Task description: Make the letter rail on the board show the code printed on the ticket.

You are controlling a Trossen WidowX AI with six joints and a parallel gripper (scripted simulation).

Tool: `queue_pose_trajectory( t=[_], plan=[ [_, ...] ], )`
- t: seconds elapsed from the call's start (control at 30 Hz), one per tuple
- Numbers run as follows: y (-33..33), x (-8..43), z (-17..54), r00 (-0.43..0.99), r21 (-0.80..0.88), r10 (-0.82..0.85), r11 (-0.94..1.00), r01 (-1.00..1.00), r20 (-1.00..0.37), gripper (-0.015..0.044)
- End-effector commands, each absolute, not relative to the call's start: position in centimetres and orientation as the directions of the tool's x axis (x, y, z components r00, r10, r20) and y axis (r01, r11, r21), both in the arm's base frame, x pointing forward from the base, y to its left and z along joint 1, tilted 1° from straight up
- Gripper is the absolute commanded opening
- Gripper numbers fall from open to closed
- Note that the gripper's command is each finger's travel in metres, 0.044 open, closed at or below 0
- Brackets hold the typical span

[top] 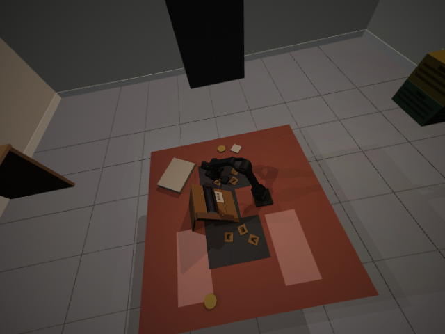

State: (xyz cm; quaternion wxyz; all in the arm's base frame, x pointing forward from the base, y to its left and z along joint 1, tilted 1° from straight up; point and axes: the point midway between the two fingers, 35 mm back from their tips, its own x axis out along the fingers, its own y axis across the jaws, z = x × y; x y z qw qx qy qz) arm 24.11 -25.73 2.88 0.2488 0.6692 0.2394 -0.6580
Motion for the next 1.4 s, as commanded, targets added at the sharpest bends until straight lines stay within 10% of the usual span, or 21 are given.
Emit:
queue_pose_trajectory(
  t=[0.0, 0.17, 0.47, 1.37],
  plan=[
    [-25.8, 24.0, 2.8, 0.015, 0.018, -0.011, -0.764, 0.645, -1.000, 0.0267],
    [-25.8, 24.1, 2.8, 0.015, 0.018, -0.011, -0.764, 0.645, -1.000, 0.0234],
    [-25.6, 24.1, 3.3, 0.015, 0.018, -0.010, -0.764, 0.645, -1.000, 0.0000],
    [-25.1, 24.0, 4.2, 0.015, 0.018, -0.010, -0.764, 0.645, -1.000, 0.0000]
  ],
)
